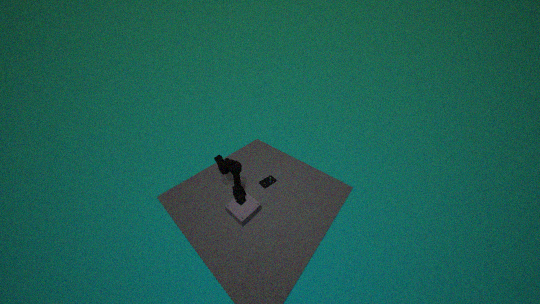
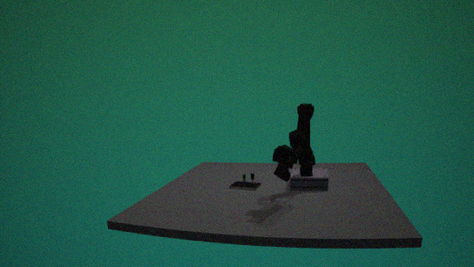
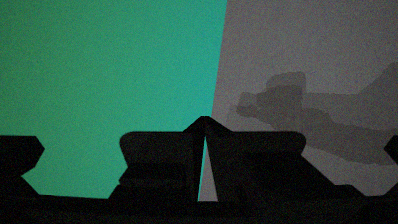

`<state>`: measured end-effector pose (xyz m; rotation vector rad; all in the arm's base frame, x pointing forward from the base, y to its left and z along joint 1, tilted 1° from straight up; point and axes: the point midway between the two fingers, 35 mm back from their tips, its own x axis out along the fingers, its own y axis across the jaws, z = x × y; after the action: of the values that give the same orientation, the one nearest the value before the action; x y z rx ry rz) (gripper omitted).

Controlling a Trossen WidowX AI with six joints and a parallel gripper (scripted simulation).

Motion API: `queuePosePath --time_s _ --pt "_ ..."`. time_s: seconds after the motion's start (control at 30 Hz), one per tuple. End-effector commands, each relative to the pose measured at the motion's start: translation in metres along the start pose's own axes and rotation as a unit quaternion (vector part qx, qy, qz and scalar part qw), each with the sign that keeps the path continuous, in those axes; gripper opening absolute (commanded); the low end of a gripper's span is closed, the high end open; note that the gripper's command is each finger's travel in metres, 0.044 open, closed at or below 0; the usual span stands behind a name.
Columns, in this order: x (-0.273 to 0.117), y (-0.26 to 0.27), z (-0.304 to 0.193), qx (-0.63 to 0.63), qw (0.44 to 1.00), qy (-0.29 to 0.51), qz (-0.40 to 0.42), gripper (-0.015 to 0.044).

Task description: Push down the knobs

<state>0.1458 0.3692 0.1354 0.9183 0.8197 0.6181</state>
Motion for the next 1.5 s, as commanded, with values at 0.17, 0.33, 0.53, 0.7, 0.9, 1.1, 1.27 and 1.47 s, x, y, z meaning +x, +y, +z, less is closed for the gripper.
queuePosePath --time_s 0.17,0.33,0.53,0.7,0.9,1.1,1.27,1.47 --pt "0.023 -0.047 0.075 -0.055 0.989 -0.036 -0.132 0.0" --pt "0.022 -0.078 0.12 -0.072 0.974 -0.043 -0.212 0.0" --pt "0.007 -0.118 0.171 -0.077 0.948 -0.035 -0.307 0.0" --pt "-0.018 -0.152 0.212 -0.073 0.922 -0.013 -0.379 0.0" --pt "-0.06 -0.188 0.25 -0.043 0.889 0.026 -0.454 0.0" --pt "-0.113 -0.217 0.274 0.012 0.856 0.073 -0.511 0.0" --pt "-0.162 -0.233 0.286 0.07 0.831 0.116 -0.539 0.0" --pt "-0.186 -0.237 0.288 0.101 0.821 0.136 -0.546 0.0"
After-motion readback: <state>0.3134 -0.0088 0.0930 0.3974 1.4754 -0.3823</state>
